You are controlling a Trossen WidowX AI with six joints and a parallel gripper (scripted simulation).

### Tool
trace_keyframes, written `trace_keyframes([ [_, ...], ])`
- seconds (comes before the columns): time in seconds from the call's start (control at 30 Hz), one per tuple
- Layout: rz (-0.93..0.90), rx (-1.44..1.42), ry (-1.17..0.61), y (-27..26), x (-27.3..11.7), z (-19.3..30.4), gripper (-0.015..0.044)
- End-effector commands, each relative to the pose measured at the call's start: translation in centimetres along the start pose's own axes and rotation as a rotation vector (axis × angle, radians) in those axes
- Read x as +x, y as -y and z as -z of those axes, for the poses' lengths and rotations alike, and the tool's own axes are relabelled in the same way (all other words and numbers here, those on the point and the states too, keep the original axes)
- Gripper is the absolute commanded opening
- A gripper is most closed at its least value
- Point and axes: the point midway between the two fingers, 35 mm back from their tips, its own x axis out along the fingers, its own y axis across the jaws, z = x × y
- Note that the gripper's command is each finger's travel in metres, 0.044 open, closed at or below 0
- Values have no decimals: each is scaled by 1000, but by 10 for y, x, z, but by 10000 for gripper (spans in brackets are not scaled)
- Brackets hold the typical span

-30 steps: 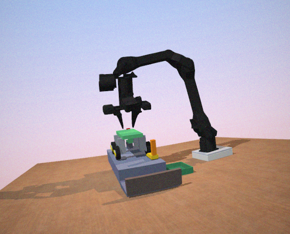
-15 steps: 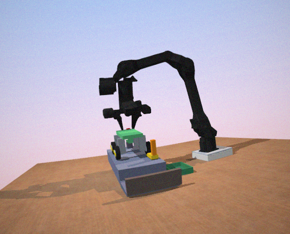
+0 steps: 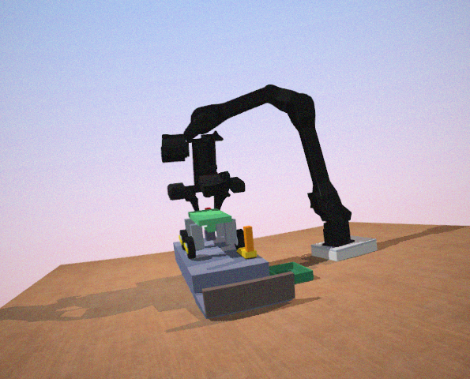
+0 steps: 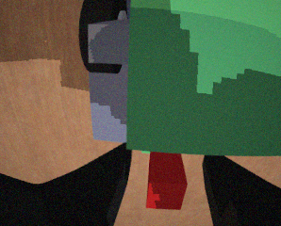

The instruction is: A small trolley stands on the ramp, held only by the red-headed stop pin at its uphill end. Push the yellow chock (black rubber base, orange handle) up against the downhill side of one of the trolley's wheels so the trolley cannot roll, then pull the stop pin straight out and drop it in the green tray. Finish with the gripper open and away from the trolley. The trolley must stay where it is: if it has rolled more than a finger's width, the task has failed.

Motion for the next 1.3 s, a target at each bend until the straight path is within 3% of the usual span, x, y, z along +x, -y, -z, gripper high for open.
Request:
trace_keyframes([
  [0.0,-8,-3,-1,-2,8,1,190],
  [0.13,-8,-3,-1,-2,8,1,190],
  [0.3,-3,1,0,-1,5,0,59],
  [0.6,-3,0,0,-1,5,0,0],
  [1.27,-8,-3,-1,-3,-6,2,0],
])
